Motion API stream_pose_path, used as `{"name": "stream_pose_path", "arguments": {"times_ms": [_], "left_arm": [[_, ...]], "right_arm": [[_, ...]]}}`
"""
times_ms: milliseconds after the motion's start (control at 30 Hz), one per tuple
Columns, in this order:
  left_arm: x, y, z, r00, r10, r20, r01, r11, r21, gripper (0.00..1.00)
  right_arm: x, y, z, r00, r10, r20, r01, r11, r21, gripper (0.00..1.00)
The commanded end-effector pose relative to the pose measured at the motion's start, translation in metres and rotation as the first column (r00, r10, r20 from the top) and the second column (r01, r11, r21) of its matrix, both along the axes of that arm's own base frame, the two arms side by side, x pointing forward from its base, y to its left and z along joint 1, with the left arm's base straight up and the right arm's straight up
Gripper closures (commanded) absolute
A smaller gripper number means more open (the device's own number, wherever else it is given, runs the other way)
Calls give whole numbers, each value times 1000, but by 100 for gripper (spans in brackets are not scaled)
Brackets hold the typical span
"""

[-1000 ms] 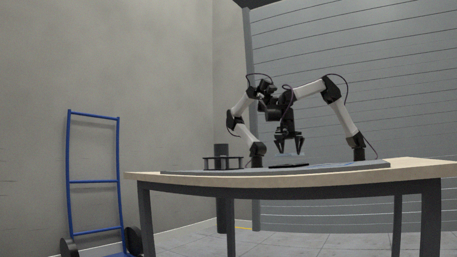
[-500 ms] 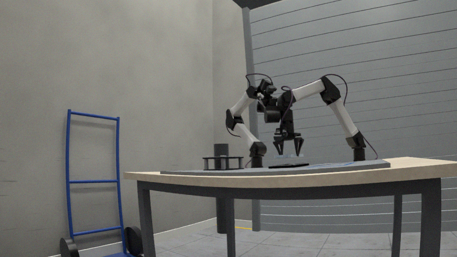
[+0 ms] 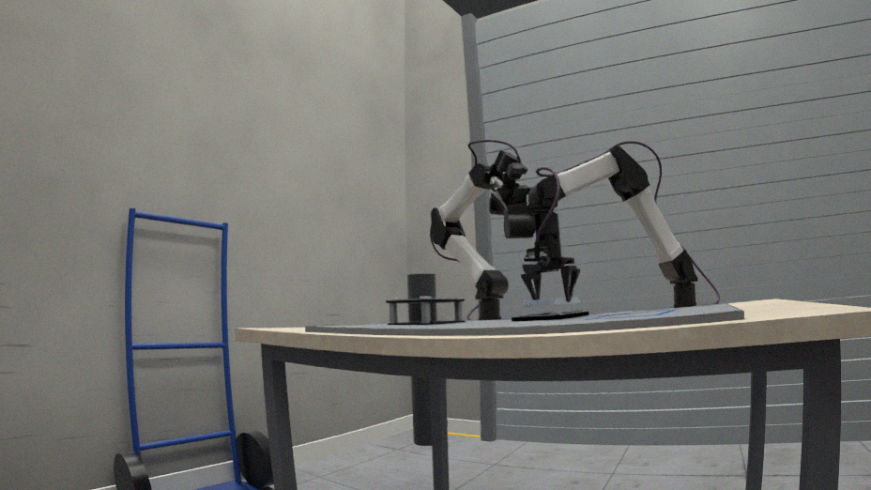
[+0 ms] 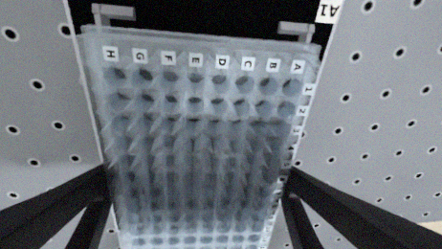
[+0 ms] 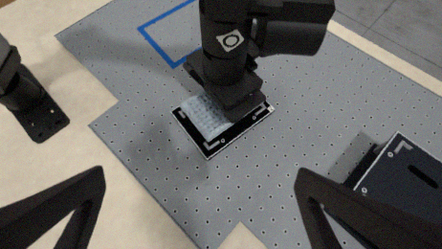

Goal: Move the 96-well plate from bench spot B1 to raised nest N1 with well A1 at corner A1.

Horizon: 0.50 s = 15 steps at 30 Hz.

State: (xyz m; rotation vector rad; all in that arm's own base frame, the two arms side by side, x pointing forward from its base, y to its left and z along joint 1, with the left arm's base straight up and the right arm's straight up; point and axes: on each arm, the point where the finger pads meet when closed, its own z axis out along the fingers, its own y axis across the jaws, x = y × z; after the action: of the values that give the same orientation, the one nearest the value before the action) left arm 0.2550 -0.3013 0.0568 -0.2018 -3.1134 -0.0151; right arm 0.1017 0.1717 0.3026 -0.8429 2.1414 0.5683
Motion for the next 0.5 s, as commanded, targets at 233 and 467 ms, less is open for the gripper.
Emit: {"name": "stream_pose_path", "arguments": {"times_ms": [233,467], "left_arm": [[5,-7,-7,999,3,43,-2,1000,-31,20],[3,-6,-24,999,2,32,-1,1000,-19,20]], "right_arm": [[0,-1,6,1000,-7,0,7,1000,6,0],[0,0,6,1000,-7,0,7,1000,5,0]]}}
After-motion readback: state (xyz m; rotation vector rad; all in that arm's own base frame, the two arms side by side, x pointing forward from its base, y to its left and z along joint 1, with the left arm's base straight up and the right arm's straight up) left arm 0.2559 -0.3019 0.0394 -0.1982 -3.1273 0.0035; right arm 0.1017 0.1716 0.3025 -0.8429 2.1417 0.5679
